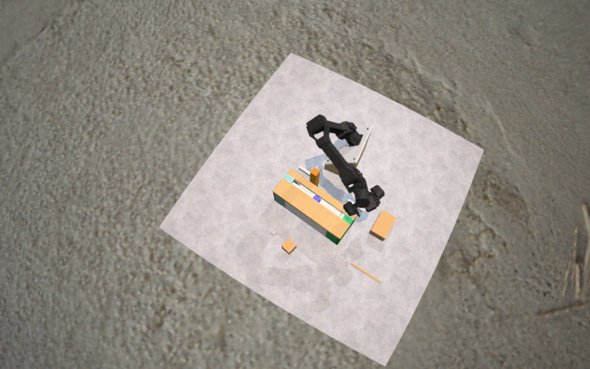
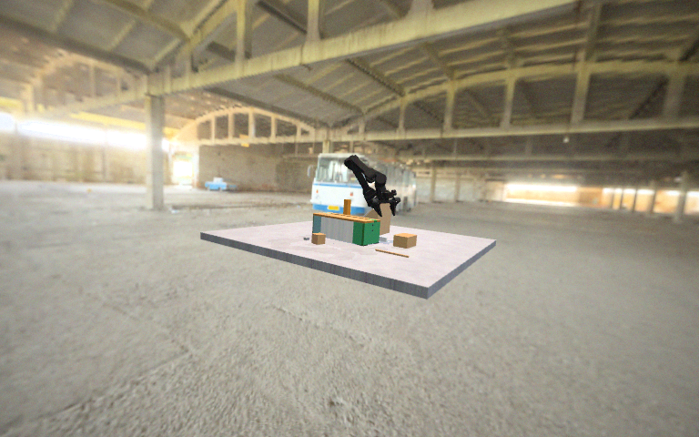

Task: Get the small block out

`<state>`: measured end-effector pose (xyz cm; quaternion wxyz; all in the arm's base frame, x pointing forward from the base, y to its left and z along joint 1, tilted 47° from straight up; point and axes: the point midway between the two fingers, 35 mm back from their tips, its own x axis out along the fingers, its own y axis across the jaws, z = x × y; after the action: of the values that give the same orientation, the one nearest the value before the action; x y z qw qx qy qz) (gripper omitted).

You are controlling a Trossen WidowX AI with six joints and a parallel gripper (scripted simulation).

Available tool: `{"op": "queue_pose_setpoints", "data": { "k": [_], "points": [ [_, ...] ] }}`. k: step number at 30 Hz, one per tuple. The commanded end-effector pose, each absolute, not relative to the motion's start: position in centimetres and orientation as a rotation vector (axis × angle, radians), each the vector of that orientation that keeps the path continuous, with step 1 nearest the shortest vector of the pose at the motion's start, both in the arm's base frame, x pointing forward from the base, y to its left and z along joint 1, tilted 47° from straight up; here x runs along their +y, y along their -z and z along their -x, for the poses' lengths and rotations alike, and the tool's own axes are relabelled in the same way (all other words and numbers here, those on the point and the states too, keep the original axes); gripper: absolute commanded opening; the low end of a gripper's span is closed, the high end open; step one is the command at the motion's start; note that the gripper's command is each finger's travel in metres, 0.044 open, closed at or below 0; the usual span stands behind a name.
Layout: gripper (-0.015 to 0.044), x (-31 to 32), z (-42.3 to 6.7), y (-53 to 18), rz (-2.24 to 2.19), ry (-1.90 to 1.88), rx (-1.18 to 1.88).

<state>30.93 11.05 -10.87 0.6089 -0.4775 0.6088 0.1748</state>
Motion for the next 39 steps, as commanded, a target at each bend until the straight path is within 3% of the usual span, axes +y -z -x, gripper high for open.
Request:
{"op": "queue_pose_setpoints", "data": {
  "k": [1,10,39],
  "points": [
    [0.04,7.3,-32.2,6.8,1.256,-0.395,1.496],
    [0.04,-2.0,-32.4,-4.6,1.592,-0.484,1.783],
    [0.04,-4.4,-32.4,-7.3,1.596,-0.492,1.786]
  ]
}}
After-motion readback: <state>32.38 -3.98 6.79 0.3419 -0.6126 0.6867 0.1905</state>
